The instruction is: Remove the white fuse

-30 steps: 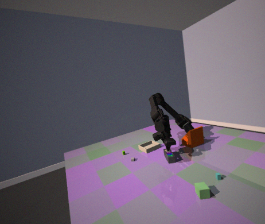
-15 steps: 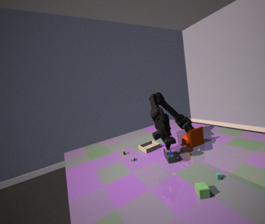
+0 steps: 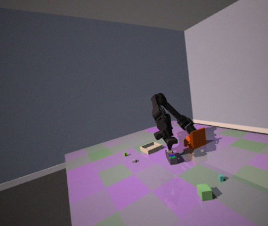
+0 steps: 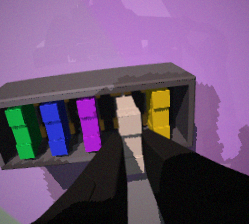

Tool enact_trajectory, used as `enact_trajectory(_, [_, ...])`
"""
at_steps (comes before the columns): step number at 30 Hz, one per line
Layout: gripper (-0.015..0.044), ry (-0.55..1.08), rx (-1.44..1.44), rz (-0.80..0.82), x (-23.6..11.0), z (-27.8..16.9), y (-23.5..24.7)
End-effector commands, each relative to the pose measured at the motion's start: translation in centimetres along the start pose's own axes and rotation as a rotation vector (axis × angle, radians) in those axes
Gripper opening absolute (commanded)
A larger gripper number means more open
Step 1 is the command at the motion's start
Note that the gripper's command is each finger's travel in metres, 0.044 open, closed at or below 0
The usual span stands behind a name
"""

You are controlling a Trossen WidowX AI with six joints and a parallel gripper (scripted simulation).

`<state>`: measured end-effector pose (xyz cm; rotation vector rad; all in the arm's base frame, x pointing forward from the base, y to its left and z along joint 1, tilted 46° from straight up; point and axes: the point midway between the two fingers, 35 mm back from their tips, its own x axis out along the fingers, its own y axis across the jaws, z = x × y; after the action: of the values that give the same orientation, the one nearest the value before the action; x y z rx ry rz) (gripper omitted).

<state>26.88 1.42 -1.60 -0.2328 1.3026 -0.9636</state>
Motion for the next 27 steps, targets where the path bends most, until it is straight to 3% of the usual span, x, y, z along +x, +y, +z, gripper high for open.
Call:
enact_trajectory(1, [0.0000, 0.002, 0.008, 0.004, -0.3, 0.0, 0.1])
enact_trajectory(27, [0.0000, 0.002, 0.006, 0.003, -1.7, 0.0, 0.0])
